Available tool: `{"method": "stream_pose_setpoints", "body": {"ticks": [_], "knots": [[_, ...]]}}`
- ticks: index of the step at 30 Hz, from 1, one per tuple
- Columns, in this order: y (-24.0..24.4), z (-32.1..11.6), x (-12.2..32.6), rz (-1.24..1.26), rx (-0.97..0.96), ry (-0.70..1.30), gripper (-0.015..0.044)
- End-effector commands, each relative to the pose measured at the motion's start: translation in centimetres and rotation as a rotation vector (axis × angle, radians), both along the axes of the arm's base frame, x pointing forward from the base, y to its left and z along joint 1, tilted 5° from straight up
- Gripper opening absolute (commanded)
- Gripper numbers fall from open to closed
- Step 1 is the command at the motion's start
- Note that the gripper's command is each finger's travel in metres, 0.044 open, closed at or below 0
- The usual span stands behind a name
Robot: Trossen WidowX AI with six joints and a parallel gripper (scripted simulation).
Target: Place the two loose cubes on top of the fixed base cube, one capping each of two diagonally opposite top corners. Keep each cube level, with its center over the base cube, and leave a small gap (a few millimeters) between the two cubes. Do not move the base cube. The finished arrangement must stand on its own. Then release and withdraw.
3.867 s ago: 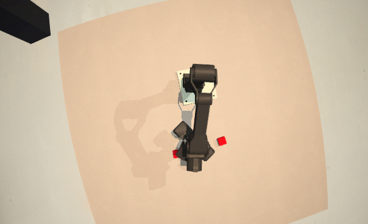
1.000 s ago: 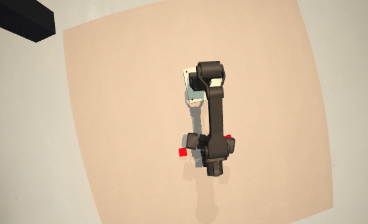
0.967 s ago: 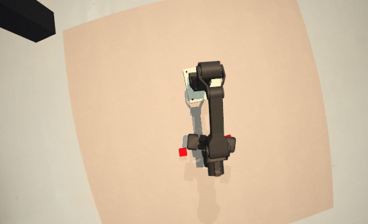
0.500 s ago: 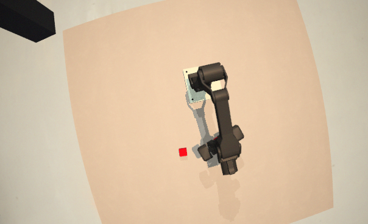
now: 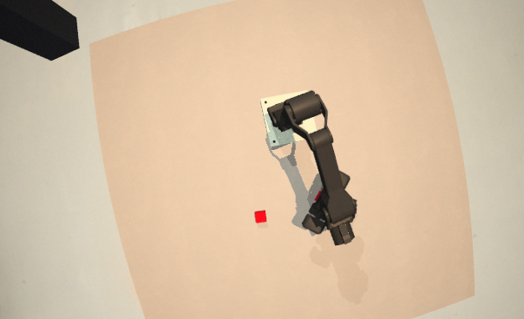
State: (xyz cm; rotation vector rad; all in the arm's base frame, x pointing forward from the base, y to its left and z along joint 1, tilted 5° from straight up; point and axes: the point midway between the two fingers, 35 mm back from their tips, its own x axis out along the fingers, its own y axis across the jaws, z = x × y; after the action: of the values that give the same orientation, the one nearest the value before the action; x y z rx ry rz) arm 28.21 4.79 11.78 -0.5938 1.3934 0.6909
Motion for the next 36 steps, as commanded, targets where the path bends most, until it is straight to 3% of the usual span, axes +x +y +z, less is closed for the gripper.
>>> {"method": "stream_pose_setpoints", "body": {"ticks": [1, 36], "knots": [[0.1, -0.3, 0.1, 0.039, -0.005, 0.003, 0.0105], [0.3, -3.0, 0.2, 0.046, -0.005, 0.003, 0.0105]]}}
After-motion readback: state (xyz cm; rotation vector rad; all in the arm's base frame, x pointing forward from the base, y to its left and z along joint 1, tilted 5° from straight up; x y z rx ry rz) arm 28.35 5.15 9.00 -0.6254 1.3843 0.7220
